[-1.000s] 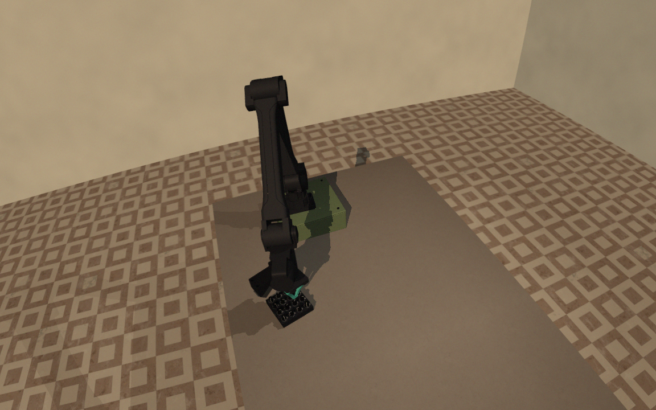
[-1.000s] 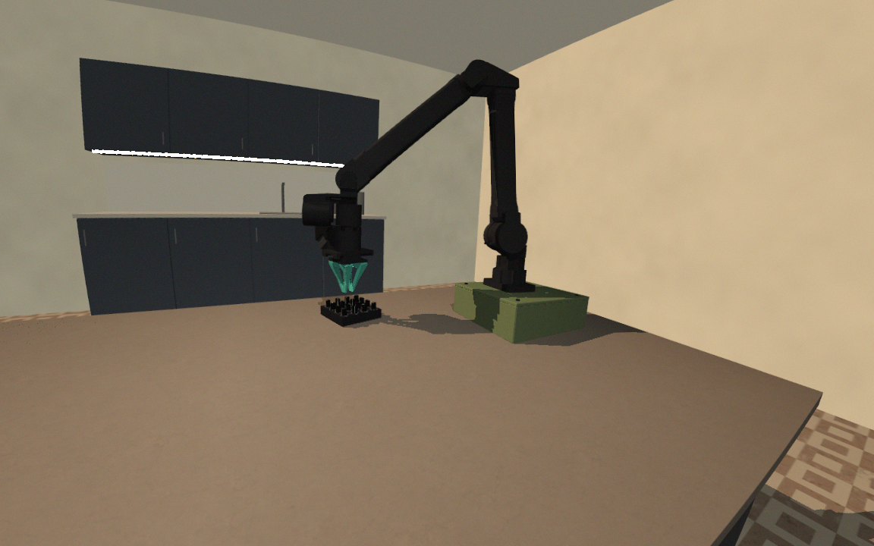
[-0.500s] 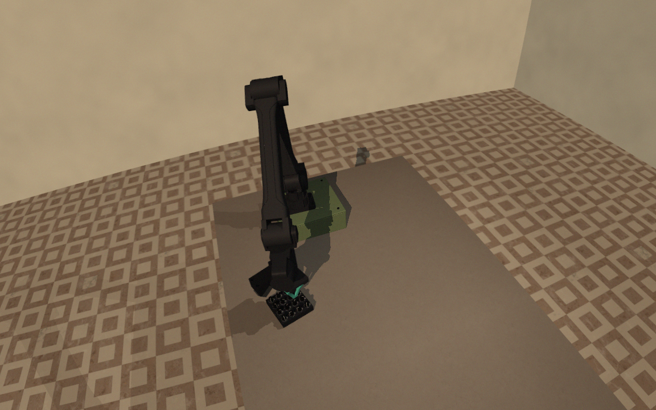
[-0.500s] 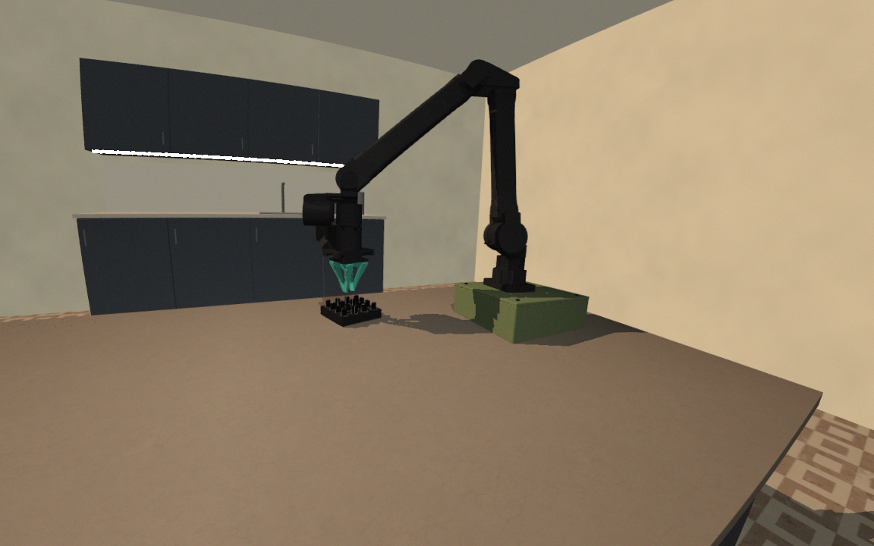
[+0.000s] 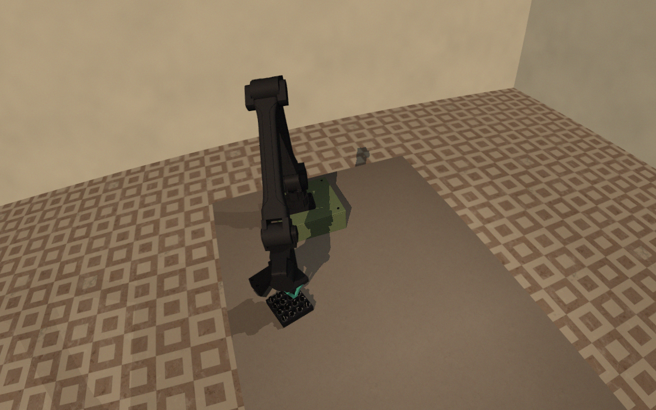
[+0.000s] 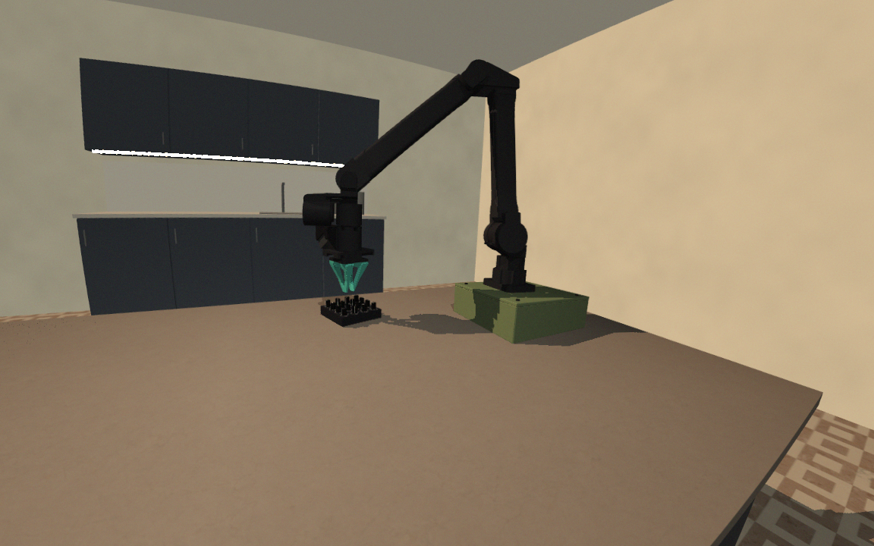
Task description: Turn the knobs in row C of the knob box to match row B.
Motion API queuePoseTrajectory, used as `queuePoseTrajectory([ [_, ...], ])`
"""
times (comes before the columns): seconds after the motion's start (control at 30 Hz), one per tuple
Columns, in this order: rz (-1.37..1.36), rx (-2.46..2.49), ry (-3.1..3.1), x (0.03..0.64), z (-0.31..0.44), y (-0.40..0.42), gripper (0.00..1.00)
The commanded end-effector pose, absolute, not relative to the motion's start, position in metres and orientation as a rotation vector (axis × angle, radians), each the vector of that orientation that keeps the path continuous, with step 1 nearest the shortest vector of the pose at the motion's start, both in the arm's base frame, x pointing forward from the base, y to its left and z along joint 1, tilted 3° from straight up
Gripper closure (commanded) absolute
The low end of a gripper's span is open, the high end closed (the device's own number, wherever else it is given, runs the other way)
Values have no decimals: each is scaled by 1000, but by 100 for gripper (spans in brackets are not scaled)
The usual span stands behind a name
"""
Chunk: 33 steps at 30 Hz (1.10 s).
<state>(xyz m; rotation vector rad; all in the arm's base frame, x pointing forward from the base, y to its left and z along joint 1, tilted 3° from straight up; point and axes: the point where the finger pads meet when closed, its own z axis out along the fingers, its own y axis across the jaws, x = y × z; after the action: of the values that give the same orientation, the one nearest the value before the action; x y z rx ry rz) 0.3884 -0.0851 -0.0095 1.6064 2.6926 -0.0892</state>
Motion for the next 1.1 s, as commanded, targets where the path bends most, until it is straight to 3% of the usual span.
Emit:
queuePoseTrajectory([
  [0.0, -83, 1599, 2676, 399, 1, -83, 81],
  [0.57, -83, 1599, 2676, 399, 1, -83, 81],
  [0.83, -86, 1825, 2527, 366, 21, -100, 81],
  [0.9, -56, 1802, 2487, 389, 36, -106, 81],
  [1.07, -103, 1819, 2566, 366, 10, -92, 81],
])
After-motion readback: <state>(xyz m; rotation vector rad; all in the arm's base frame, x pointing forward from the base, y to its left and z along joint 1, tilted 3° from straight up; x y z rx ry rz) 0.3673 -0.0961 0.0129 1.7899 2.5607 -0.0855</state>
